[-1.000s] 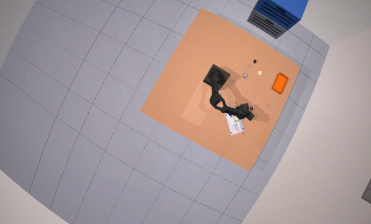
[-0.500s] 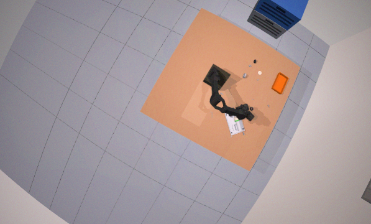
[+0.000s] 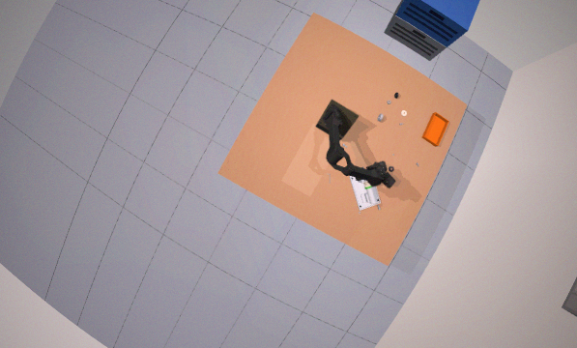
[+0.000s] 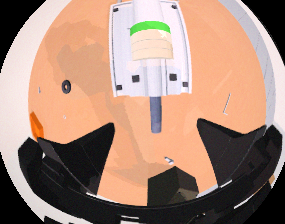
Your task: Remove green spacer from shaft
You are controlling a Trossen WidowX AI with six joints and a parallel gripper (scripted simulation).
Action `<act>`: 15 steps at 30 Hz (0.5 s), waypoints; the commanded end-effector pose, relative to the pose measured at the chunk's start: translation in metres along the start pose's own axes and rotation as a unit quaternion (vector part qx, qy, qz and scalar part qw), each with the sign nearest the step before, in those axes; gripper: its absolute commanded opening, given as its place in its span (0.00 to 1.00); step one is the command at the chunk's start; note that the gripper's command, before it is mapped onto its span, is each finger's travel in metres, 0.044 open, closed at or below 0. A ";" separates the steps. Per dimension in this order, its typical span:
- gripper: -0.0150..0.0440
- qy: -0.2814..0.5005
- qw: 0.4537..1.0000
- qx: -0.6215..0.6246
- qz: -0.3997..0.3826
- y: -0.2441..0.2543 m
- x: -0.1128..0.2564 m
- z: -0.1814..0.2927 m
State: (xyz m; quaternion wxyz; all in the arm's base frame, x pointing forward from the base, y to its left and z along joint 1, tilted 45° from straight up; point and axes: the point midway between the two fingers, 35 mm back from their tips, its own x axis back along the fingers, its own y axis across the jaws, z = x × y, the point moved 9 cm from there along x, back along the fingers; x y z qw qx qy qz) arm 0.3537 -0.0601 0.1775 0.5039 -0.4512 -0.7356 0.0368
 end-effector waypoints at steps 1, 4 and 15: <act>1.00 0.000 1.000 0.003 0.002 0.000 0.000 0.000; 1.00 0.000 1.000 0.003 0.002 0.000 0.000 0.000; 1.00 0.000 1.000 0.003 0.002 0.000 -0.006 0.000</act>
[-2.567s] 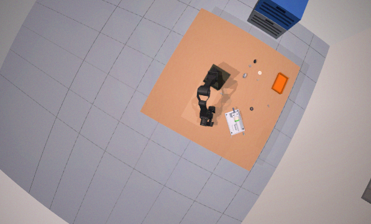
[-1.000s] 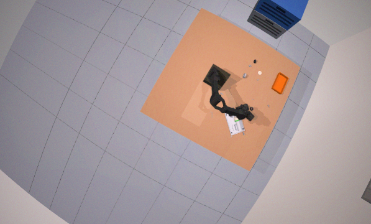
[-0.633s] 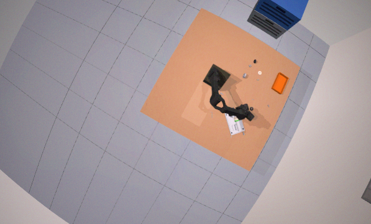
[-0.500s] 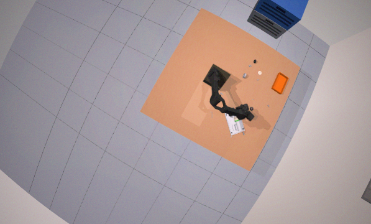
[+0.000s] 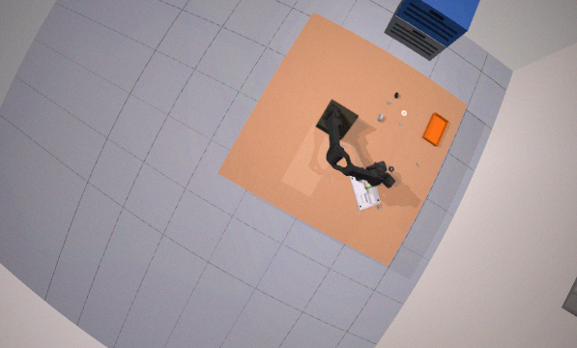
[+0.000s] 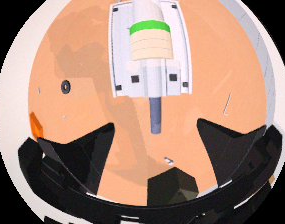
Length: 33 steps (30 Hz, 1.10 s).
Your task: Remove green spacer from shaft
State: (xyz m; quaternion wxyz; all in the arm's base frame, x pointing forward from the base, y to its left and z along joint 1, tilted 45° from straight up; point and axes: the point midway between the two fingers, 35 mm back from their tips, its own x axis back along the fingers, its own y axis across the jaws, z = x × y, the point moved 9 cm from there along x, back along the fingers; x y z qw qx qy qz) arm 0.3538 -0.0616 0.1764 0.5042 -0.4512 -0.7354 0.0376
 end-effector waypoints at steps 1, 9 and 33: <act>1.00 0.000 1.000 0.002 0.001 0.000 -0.005 0.000; 1.00 0.000 1.000 0.002 0.002 0.000 -0.019 0.000; 1.00 -0.001 1.000 0.002 0.002 -0.001 -0.040 0.001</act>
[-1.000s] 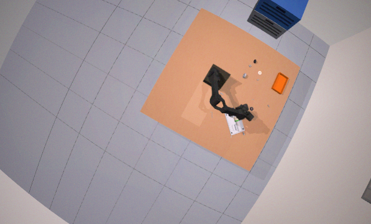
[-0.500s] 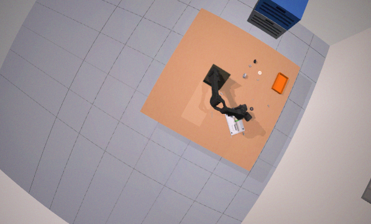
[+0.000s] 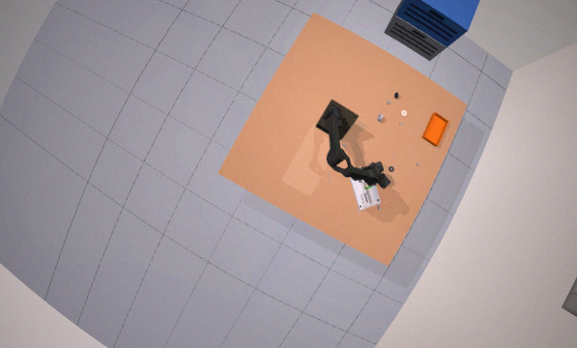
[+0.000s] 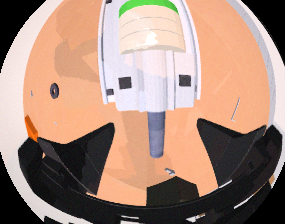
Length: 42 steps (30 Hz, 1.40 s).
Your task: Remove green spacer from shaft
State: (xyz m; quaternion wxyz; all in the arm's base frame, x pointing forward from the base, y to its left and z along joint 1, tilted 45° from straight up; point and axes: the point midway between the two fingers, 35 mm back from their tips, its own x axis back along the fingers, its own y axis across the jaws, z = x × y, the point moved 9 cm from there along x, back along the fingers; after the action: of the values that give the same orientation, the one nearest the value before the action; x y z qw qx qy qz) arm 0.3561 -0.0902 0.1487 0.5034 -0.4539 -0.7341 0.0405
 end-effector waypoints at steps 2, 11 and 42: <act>1.00 0.001 1.000 0.002 -0.002 0.001 -0.001 0.000; 1.00 0.001 1.000 0.002 -0.002 0.001 -0.001 0.000; 1.00 0.000 1.000 0.002 -0.001 0.000 -0.018 0.000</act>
State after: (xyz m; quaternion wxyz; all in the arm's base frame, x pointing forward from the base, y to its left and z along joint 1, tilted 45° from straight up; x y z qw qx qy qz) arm 0.3575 -0.1025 0.1386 0.5010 -0.4550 -0.7351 0.0399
